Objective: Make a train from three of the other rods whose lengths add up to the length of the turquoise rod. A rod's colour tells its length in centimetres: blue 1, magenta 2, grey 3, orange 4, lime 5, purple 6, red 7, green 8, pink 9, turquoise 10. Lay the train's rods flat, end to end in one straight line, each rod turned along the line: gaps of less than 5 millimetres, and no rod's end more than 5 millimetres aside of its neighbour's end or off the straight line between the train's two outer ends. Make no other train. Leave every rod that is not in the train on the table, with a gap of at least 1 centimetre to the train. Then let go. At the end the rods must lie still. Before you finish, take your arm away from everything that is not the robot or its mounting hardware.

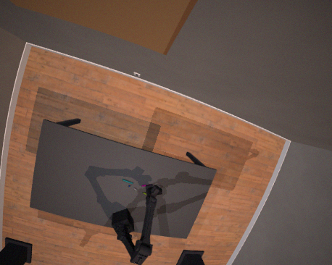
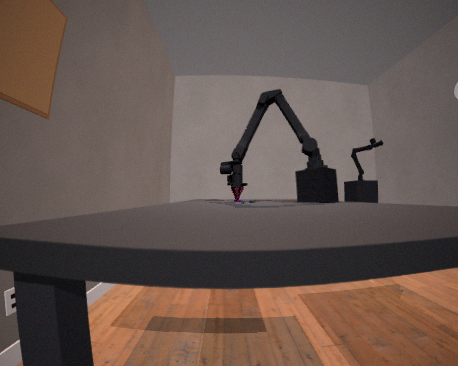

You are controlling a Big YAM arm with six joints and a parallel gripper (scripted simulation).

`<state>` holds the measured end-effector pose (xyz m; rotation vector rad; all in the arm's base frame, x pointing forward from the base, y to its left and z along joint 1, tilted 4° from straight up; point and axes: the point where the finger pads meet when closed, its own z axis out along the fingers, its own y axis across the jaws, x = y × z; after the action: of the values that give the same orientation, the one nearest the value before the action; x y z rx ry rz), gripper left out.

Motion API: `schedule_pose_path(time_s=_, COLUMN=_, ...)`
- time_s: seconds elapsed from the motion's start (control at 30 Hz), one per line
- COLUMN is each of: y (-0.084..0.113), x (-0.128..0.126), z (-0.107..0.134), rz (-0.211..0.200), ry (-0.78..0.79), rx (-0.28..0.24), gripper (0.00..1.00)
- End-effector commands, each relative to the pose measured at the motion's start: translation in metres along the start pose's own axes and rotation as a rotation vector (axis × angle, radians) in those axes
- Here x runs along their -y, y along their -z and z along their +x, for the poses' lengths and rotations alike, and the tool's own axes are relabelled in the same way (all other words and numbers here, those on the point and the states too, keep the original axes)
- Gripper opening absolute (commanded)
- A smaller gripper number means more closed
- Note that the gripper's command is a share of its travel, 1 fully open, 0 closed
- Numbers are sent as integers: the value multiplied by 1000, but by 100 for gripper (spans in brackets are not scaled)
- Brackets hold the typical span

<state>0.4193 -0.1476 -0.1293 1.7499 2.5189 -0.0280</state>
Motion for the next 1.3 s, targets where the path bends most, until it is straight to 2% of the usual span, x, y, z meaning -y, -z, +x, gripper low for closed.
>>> schedule_pose_path(time_s=0.0, y=-3, x=-8, z=-14, rz=-14, ry=-13, rx=17, gripper=5)
schedule_pose_path(time_s=0.63, y=-3, x=-8, z=-14, rz=-13, ry=-13, rx=16, gripper=5)
schedule_pose_path(time_s=0.73, y=-1, x=-2, z=-8, rz=5, ry=-12, rx=1, gripper=5)
schedule_pose_path(time_s=0.77, y=15, x=-8, z=-13, rz=-17, ry=-13, rx=19, gripper=5)
schedule_pose_path(time_s=0.93, y=41, x=-3, z=-3, rz=-8, ry=-11, rx=11, gripper=5)
schedule_pose_path(time_s=1.13, y=96, x=-23, z=-14, rz=-43, ry=-4, rx=37, gripper=5)
schedule_pose_path(time_s=1.2, y=96, x=-23, z=-14, rz=-43, ry=-4, rx=37, gripper=5)
schedule_pose_path(time_s=1.27, y=108, x=-22, z=-15, rz=-43, ry=-8, rx=38, gripper=5)
